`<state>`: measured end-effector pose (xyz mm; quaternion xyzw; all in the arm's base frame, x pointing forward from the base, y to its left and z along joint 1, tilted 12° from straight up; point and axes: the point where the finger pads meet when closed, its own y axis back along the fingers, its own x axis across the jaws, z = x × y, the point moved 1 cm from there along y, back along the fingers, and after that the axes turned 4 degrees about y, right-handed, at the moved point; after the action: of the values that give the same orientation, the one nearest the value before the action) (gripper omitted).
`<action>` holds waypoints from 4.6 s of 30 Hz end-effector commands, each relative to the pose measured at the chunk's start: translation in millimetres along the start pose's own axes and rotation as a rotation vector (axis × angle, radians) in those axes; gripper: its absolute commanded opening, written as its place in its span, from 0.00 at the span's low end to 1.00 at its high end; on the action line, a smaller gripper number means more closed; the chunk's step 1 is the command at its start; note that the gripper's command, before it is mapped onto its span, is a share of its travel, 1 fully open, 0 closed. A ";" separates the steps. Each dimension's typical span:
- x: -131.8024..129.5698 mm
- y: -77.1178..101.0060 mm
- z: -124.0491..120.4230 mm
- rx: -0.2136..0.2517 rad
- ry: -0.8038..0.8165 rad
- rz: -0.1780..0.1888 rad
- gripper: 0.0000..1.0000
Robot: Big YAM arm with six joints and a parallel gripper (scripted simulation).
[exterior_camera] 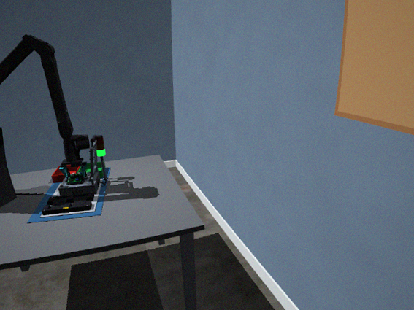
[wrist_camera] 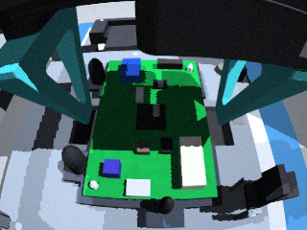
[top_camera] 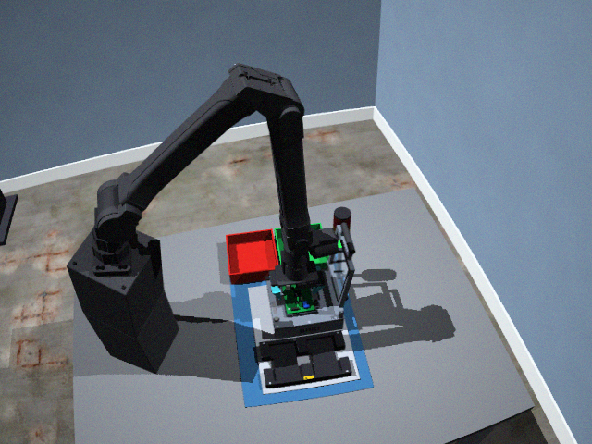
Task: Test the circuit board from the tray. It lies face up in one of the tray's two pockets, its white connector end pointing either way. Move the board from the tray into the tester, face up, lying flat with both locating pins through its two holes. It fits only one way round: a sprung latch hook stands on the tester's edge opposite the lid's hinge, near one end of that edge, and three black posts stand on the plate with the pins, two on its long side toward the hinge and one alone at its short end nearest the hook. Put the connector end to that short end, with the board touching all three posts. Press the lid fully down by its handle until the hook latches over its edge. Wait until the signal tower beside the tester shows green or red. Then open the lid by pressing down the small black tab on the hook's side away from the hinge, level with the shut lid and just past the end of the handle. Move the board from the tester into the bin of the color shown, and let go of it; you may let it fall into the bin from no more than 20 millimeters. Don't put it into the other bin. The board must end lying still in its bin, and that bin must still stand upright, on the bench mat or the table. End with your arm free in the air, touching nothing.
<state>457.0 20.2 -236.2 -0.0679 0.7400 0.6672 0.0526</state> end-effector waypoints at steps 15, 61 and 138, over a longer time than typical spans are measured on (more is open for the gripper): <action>-20.0 13.6 -4.8 -0.004 -0.008 -0.037 0.92; -22.8 15.0 -4.9 -0.004 -0.008 -0.039 0.92; -20.8 14.8 -4.9 -0.004 -0.008 -0.035 0.72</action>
<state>458.4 20.2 -235.0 -0.0677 0.7400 0.6671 0.0523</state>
